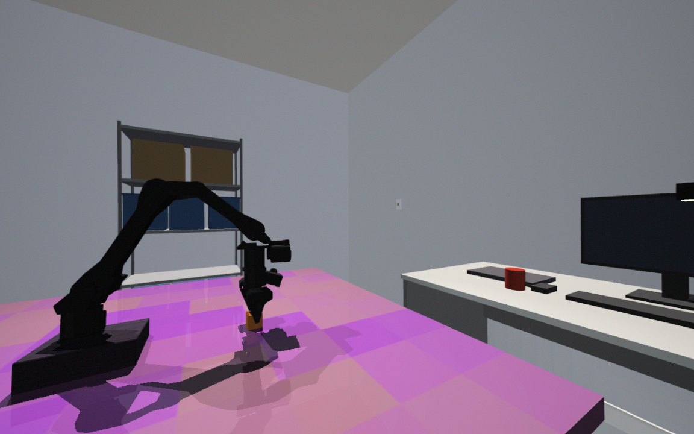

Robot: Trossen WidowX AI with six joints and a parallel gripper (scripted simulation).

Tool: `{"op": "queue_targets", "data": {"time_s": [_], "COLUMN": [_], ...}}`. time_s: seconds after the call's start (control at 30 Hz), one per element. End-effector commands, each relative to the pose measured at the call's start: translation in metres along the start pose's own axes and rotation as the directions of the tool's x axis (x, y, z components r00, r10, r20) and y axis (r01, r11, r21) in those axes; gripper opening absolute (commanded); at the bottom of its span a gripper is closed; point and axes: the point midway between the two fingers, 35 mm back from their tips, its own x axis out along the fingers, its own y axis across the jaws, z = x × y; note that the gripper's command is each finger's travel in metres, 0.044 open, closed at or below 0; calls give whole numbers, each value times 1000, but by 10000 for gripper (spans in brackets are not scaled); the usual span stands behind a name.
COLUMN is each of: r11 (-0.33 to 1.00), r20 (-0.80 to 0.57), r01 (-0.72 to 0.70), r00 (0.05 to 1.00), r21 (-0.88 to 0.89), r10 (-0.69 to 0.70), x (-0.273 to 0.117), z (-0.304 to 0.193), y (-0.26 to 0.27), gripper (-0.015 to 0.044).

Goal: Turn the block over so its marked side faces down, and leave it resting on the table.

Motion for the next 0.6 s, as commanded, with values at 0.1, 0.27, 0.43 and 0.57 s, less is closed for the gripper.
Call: {"op": "queue_targets", "data": {"time_s": [0.1, 0.27, 0.43, 0.57], "r11": [1000, 1000, 1000, 1000], "r20": [0, 0, 0, 0], "r01": [-3, -3, -3, -3], "r00": [1000, 1000, 1000, 1000], "r21": [1, 1, 1, 1], "r10": [3, 3, 3, 3], "x": [2, 2, 2, 2], "z": [0, 0, 0, 0], "y": [1, 1, 1, 1], "gripper": [256, 164, 131, 104]}}
